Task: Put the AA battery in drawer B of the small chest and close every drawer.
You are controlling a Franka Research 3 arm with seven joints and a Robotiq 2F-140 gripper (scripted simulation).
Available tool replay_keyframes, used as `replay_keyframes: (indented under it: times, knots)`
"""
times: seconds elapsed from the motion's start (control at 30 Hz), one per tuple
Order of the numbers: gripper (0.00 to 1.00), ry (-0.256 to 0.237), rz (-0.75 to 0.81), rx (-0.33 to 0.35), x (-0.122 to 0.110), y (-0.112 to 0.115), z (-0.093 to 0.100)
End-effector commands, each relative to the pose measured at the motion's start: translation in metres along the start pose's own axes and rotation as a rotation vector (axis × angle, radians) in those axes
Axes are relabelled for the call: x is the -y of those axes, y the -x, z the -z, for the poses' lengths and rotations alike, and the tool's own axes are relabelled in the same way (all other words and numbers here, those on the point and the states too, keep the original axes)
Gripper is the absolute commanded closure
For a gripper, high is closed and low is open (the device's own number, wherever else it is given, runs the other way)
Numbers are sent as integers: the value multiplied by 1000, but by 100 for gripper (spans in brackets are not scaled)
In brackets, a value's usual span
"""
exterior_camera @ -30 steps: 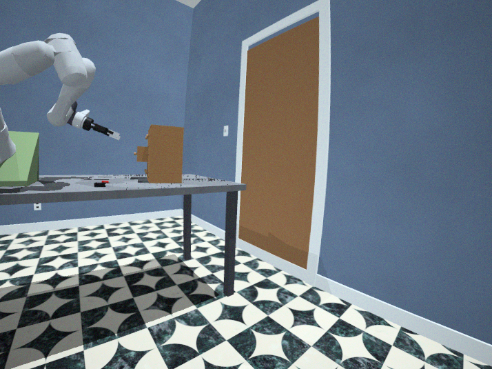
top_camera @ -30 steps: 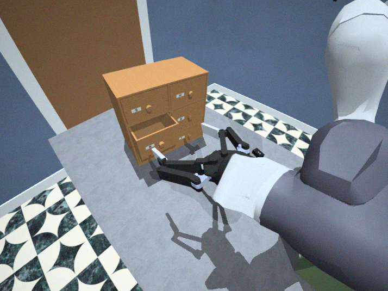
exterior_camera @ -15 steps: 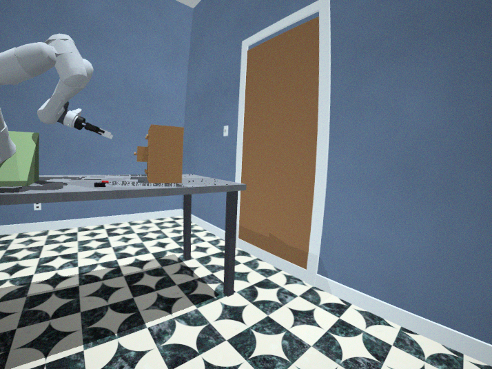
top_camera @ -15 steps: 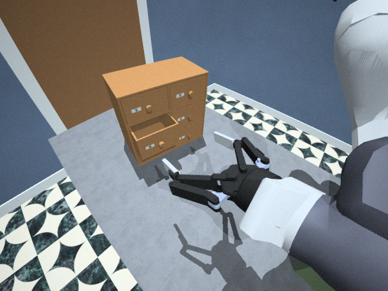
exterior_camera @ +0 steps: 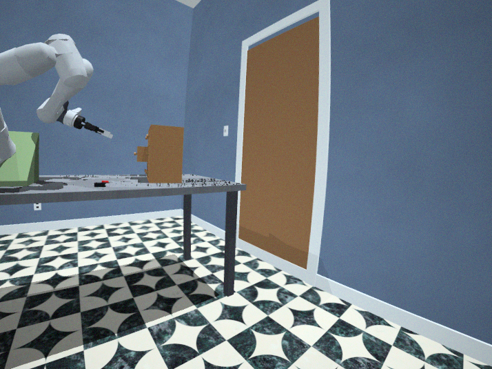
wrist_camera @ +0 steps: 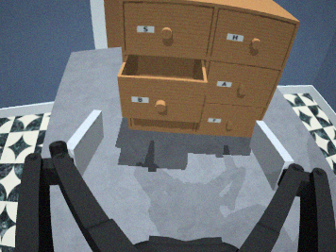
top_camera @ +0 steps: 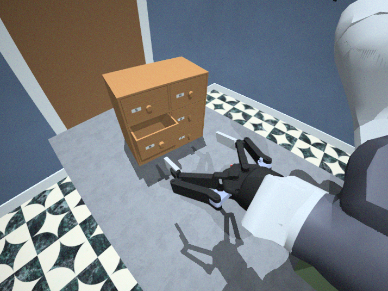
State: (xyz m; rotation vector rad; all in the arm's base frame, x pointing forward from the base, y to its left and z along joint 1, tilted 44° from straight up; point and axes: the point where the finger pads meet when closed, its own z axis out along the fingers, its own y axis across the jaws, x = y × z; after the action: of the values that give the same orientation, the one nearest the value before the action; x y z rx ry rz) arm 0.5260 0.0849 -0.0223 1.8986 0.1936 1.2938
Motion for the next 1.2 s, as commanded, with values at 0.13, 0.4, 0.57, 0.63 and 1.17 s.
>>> replay_keyframes:
  times: [0.13,0.4,0.57,0.63,1.17]
  knots:
    - [0,2,-6,47,-1,-1,0]
    - [0,2,-6,193,-1,-6,2]
    - [0,2,-6,347,-1,-10,4]
    - [0,1,-6,425,-1,-13,5]
    - [0,0,-7,878,-1,-27,10]
